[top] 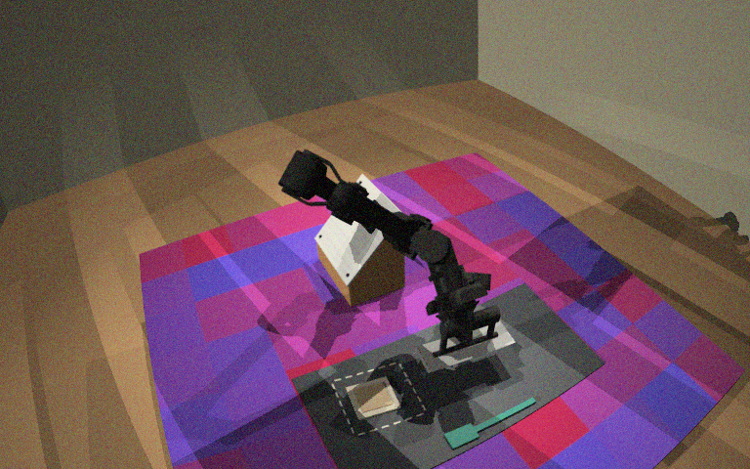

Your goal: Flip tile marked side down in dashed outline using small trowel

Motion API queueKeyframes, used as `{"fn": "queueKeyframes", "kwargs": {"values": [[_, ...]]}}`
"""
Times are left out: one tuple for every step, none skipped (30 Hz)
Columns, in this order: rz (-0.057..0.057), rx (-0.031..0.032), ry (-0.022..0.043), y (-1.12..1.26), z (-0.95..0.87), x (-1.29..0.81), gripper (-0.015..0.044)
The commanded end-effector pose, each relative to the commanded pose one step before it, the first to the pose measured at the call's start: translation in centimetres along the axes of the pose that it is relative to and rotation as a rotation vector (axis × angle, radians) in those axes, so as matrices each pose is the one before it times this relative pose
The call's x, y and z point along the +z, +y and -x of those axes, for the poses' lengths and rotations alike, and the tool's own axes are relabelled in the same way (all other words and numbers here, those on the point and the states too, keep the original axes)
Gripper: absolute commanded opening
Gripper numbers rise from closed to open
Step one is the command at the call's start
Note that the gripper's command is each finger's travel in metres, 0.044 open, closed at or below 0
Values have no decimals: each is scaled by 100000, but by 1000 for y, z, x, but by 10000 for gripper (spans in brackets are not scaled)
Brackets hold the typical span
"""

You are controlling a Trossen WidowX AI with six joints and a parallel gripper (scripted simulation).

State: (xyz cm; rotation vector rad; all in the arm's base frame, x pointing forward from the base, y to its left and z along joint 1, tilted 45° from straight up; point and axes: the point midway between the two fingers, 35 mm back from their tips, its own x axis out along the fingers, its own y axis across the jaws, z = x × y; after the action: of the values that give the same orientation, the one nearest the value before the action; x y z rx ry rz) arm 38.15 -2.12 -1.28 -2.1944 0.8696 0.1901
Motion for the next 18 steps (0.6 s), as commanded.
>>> {"fn": "queueKeyframes", "kwargs": {"values": [[-812,-758,-279,-257,81,130,0],[0,0,0,0,0,0,0],[0,0,0,0,0,0,0],[0,0,0,0,0,0,0],[0,0,0,0,0,0,0],[0,0,0,0,0,0,0],[0,0,0,0,0,0,0],[0,0,0,0,0,0,0],[0,0,0,0,0,0,0],[0,0,0,0,0,0,0],[64,60,23,20,-6,-11,0],[193,181,67,61,-19,-32,0],[289,272,100,92,-28,-47,0],[192,182,66,61,-19,-31,0],[64,61,22,20,-6,-10,0],[6,43,13,13,-7,-6,0],[14,109,33,32,-18,-15,0],[6,43,13,13,-7,-6,0]]}}
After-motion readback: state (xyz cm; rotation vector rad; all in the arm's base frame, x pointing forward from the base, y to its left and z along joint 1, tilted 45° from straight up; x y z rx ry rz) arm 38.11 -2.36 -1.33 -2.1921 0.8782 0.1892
